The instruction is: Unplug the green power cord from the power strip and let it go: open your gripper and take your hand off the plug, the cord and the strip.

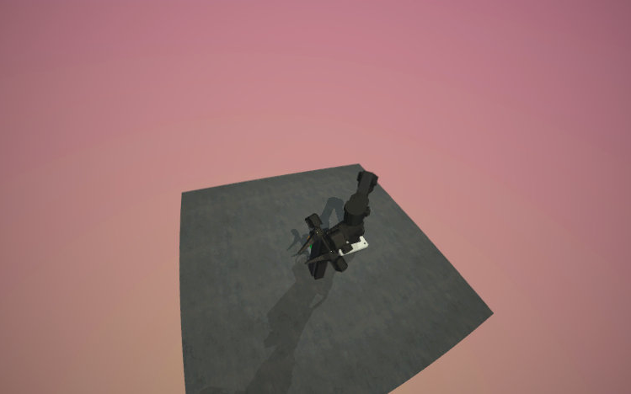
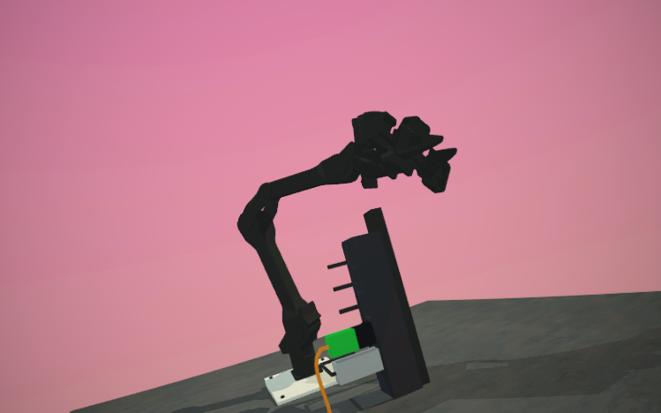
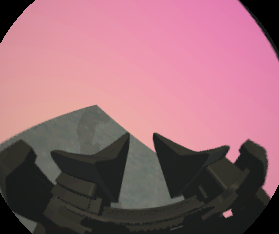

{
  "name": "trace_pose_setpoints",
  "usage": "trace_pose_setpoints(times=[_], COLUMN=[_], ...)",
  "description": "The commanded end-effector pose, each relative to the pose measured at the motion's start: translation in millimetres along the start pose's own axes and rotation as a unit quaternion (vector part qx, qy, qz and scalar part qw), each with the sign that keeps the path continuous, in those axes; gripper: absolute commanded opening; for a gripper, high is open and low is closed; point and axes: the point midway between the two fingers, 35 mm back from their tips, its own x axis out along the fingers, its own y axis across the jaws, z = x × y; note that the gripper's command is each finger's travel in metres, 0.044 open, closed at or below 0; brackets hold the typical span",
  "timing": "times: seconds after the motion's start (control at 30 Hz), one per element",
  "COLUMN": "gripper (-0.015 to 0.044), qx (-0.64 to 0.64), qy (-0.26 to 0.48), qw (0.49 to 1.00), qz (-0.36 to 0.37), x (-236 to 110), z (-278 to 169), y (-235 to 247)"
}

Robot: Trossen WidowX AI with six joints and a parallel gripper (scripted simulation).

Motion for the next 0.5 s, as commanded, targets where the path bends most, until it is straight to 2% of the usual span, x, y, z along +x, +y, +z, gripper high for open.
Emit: trace_pose_setpoints(times=[0.0, 0.23, 0.47], gripper=[0.016, 0.016, 0.016], qx=[0.124, 0.295, 0.462], qy=[0.103, 0.231, 0.344], qw=[0.987, 0.927, 0.811], qz=[0.002, -0.03, -0.1], x=[19, 17, -7], z=[-68, -148, -221], y=[-27, -55, -71])
